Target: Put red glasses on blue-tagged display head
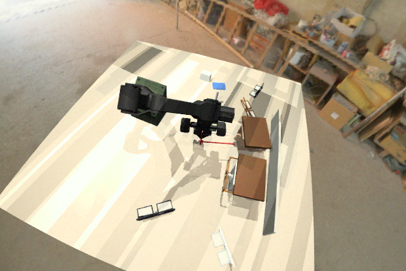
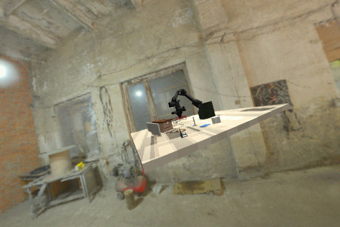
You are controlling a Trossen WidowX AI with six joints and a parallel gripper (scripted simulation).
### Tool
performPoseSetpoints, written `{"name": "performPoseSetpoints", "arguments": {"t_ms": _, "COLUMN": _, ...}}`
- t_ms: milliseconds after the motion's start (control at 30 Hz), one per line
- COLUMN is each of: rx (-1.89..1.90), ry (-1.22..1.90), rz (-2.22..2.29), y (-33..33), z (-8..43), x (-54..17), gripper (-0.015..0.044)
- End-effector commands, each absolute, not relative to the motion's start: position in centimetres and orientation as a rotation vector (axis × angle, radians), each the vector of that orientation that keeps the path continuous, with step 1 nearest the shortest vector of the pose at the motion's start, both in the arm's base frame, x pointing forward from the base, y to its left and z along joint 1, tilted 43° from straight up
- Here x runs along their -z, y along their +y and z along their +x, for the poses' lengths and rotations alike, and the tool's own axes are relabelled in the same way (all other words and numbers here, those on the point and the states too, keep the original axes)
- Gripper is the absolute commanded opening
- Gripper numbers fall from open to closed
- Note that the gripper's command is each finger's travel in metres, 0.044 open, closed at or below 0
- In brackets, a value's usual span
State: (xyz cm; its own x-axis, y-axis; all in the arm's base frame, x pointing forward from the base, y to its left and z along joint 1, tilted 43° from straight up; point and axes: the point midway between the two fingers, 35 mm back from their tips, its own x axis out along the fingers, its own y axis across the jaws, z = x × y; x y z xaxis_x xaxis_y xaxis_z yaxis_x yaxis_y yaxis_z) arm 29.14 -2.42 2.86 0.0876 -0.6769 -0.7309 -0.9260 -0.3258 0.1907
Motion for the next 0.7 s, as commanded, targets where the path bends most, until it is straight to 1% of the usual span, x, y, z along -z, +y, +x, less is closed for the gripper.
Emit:
{"name": "performPoseSetpoints", "arguments": {"t_ms": 0, "rx": -1.093, "ry": 1.594, "rz": -2.056, "y": -2.4, "z": 29.5, "x": -2.6, "gripper": 0.0}}
{"name": "performPoseSetpoints", "arguments": {"t_ms": 667, "rx": -1.091, "ry": 1.593, "rz": -2.056, "y": -1.5, "z": 32.1, "x": -2.1, "gripper": 0.0}}
